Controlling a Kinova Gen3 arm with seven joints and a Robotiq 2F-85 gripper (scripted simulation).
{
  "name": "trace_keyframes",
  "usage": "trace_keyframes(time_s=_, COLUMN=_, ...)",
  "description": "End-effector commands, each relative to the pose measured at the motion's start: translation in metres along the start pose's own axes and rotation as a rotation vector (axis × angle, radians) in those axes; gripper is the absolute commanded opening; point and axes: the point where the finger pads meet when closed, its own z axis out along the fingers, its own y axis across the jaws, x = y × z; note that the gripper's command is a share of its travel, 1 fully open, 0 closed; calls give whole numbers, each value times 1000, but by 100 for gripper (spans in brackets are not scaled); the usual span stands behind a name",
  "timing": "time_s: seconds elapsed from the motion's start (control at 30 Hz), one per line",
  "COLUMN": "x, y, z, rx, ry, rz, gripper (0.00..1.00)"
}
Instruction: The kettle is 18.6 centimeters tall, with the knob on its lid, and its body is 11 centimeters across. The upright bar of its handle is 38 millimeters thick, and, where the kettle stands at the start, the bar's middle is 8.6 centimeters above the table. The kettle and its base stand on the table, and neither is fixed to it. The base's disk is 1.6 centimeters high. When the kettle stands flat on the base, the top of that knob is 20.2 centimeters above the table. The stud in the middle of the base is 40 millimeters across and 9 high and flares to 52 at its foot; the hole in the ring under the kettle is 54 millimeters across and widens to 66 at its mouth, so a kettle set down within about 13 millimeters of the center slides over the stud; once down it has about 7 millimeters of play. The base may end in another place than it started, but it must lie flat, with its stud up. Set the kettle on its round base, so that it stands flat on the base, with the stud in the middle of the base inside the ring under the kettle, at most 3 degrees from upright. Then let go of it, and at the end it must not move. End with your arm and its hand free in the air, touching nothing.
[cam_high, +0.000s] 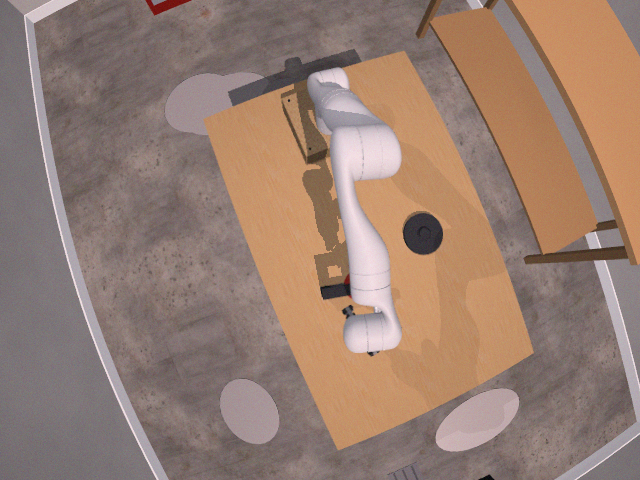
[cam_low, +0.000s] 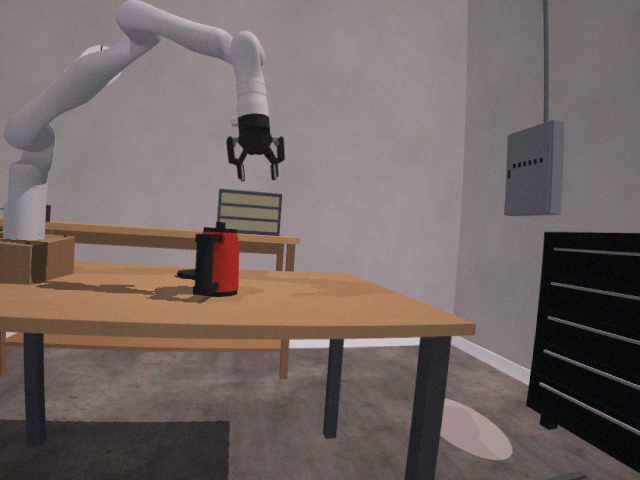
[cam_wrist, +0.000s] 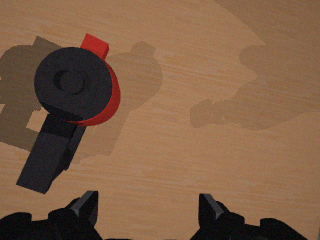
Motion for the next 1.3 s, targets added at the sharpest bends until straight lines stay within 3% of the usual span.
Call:
trace_keyframes(time_s=0.0, x=6, y=-5, z=-5, rx=6, ry=0, rz=18, gripper=80)
trace_keyframes(time_s=0.63, x=22, y=-45, z=-9, rx=80, ry=3, rz=181, gripper=80)
trace_keyframes(time_s=1.27, x=32, y=-71, z=-12, rx=125, ry=2, rz=285, gripper=80)
